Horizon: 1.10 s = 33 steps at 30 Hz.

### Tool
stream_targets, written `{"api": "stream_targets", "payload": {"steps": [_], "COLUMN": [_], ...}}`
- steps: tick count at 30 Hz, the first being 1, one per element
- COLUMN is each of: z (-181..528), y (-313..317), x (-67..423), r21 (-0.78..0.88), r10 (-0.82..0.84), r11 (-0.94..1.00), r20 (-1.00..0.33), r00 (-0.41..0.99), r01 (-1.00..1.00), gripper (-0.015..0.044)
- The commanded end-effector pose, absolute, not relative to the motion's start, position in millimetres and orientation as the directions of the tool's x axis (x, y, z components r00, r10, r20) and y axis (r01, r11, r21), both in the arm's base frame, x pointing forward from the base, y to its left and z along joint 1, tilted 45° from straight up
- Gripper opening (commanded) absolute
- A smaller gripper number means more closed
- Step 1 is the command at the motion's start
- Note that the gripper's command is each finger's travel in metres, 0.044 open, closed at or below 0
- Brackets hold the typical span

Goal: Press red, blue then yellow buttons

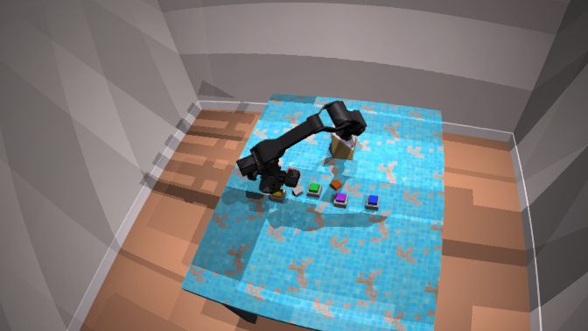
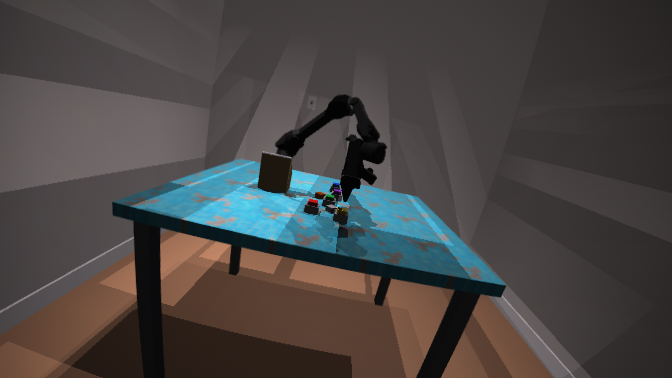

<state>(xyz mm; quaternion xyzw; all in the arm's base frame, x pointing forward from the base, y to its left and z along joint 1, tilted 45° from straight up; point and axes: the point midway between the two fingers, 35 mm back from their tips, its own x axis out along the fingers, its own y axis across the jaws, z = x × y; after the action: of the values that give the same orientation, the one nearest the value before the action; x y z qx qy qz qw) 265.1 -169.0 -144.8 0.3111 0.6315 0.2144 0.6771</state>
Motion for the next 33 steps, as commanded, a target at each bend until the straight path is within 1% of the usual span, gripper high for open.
{"api": "stream_targets", "payload": {"steps": [1, 6, 10, 11, 17, 24, 33], "z": [-102.0, -34.5, 19.1, 31.9, 103.2, 168.8, 173.1], "y": [-152.7, -114.3, -74.1, -63.4, 3.2, 73.0, 77.8], "x": [289.5, 316.0, 325.1, 325.4, 310.2, 259.9, 254.6], "r21": [0.676, 0.660, 0.656, 0.656, 0.669, 0.704, 0.707], "r10": [0.668, 0.652, 0.647, 0.647, 0.660, 0.696, 0.700], "r11": [0.731, 0.744, 0.747, 0.747, 0.736, 0.705, 0.701], "r20": [-0.737, -0.751, -0.755, -0.754, -0.743, -0.710, -0.707], "r00": [0.102, 0.104, 0.108, 0.109, 0.113, 0.104, 0.103], "r01": [0.099, 0.106, 0.108, 0.108, 0.103, 0.091, 0.090], "gripper": [0.0151, 0.0283, 0.0387, 0.0400, 0.0400, 0.0400, 0.0400]}}
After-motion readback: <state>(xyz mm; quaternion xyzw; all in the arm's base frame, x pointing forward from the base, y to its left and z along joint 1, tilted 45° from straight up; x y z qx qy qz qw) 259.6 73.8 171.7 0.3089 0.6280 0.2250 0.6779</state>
